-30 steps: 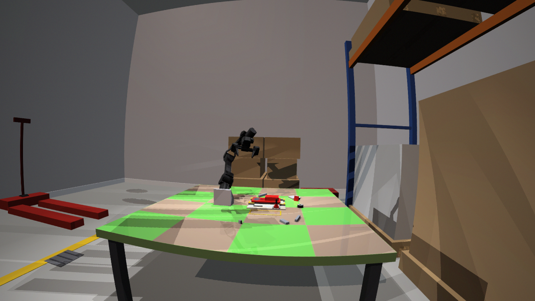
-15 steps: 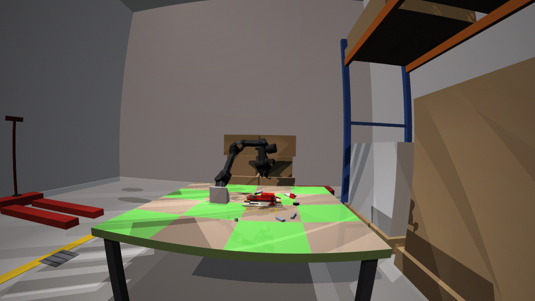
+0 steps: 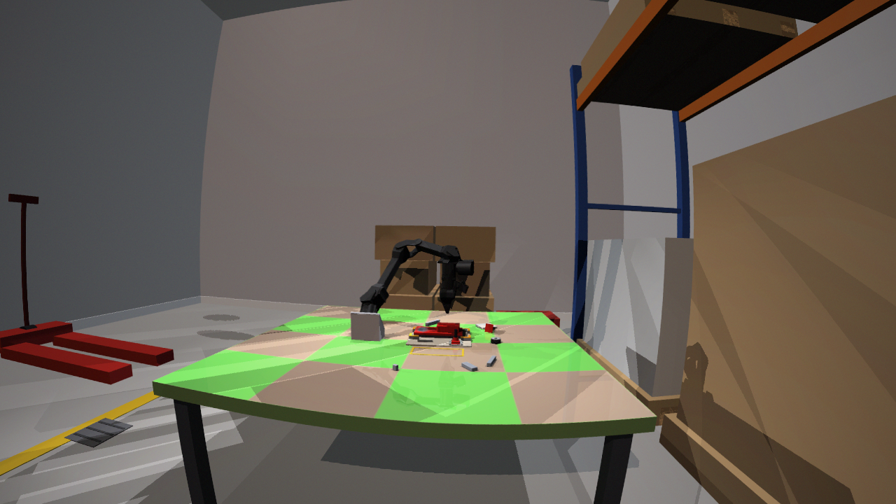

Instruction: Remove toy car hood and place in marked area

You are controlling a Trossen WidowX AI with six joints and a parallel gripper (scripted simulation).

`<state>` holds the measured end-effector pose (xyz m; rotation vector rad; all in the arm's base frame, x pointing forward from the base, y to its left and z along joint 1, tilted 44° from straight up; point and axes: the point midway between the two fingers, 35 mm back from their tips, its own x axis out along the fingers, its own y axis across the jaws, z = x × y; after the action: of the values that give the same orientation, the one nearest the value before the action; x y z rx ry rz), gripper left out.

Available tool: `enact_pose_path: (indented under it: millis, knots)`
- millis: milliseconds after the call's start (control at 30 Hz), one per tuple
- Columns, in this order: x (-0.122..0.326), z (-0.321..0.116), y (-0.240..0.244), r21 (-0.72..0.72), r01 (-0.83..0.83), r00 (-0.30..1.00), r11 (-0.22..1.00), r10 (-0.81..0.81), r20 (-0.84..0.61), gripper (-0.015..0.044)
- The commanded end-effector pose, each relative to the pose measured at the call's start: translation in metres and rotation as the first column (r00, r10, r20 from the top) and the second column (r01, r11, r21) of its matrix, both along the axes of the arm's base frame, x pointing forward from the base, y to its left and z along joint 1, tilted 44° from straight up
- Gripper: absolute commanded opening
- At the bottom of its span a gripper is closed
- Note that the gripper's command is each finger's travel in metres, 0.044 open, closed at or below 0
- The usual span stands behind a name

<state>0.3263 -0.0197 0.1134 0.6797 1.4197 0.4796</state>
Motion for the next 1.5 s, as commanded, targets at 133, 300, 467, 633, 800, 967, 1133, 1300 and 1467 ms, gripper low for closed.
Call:
enact_pose_path:
  millis: [133,300,467,633,800,967,1133,1300,1467]
  knots:
    - [0.003,-0.003,0.005,0.006,-0.009,1.0,1.0,0.009,0.011,0.044]
    - [0.004,-0.006,0.008,0.006,-0.009,1.0,1.0,0.009,0.011,0.044]
    - [0.004,-0.009,0.01,0.006,-0.009,1.0,1.0,0.009,0.011,0.044]
    - [0.005,-0.012,0.013,0.006,-0.009,1.0,1.0,0.009,0.011,0.044]
    - [0.006,-0.015,0.016,0.006,-0.009,1.0,1.0,0.009,0.011,0.044]
    - [0.006,-0.018,0.019,0.006,-0.009,1.0,1.0,0.009,0.011,0.044]
    - [0.007,-0.022,0.022,0.006,-0.009,1.0,1.0,0.009,0.011,0.044]
    - [0.007,-0.025,0.025,0.006,-0.009,1.0,1.0,0.009,0.011,0.044]
    - [0.008,-0.028,0.028,0.007,-0.009,1.0,1.0,0.009,0.011,0.044]
